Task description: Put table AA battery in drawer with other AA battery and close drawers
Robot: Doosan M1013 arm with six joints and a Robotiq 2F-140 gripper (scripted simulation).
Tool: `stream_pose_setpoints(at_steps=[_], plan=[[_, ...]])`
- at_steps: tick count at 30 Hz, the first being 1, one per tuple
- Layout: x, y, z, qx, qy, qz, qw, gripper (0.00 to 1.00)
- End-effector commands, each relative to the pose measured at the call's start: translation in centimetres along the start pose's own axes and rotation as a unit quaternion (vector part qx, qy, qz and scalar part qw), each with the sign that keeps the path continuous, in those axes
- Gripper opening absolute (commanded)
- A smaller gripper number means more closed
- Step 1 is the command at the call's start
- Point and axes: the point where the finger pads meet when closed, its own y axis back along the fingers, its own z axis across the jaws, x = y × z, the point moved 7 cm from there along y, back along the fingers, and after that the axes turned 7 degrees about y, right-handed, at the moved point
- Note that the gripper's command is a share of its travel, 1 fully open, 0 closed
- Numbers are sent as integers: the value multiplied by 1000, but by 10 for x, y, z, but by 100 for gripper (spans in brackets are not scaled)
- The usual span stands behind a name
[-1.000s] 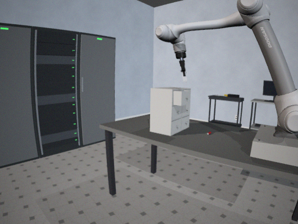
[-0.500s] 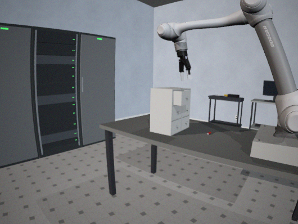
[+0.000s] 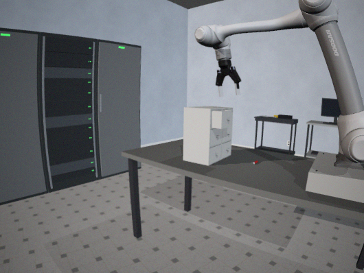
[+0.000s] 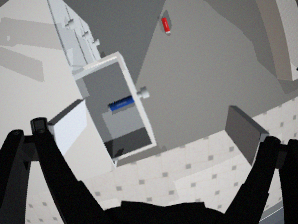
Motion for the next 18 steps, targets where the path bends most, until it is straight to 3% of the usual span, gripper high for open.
stream_pose_setpoints(at_steps=[1, 18], plan=[[1, 2, 3, 4, 39, 0, 999, 100], [7, 15, 22, 25, 268, 4, 963, 100]])
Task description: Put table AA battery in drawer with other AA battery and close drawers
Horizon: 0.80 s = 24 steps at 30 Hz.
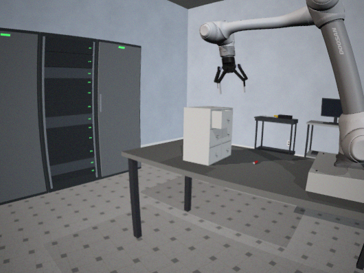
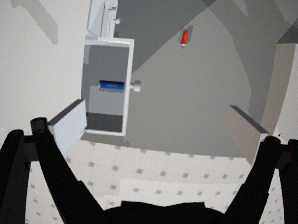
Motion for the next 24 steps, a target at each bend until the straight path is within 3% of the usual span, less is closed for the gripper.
stream_pose_setpoints(at_steps=[1, 14, 24], plan=[[0, 3, 4, 4, 44, 0, 999, 100], [-2, 12, 17, 19, 208, 3, 978, 100], [-2, 20, 29, 32, 341, 6, 940, 100]])
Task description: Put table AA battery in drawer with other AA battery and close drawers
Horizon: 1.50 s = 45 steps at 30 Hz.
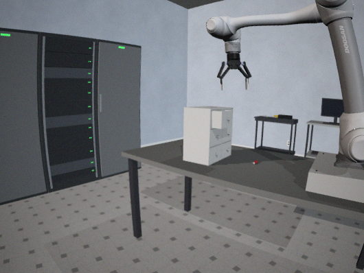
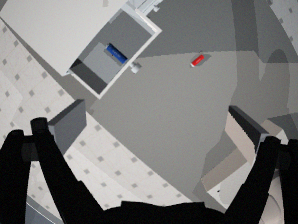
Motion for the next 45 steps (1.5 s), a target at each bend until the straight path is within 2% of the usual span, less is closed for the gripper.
stream_pose_setpoints(at_steps=[1, 10, 22, 45], plan=[[-2, 3, 3, 5, 43, 0, 999, 100], [-6, 8, 8, 13, 128, 2, 992, 100], [-11, 15, 15, 24, 249, 4, 968, 100], [-16, 23, 23, 35, 369, 6, 929, 100]])
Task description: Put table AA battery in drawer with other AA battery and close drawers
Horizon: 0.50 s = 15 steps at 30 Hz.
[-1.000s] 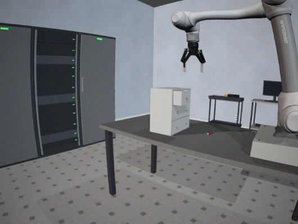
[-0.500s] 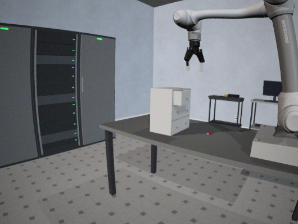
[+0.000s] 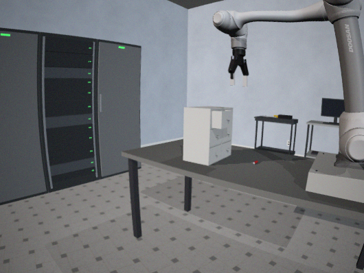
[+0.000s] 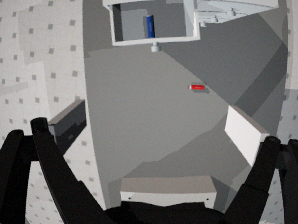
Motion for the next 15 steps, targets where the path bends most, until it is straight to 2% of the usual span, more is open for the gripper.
stream_pose_setpoints(at_steps=[1, 15], plan=[[-1, 1, 0, 1, 11, 0, 1000, 100], [-3, 3, 1, 4, 46, 1, 999, 100]])
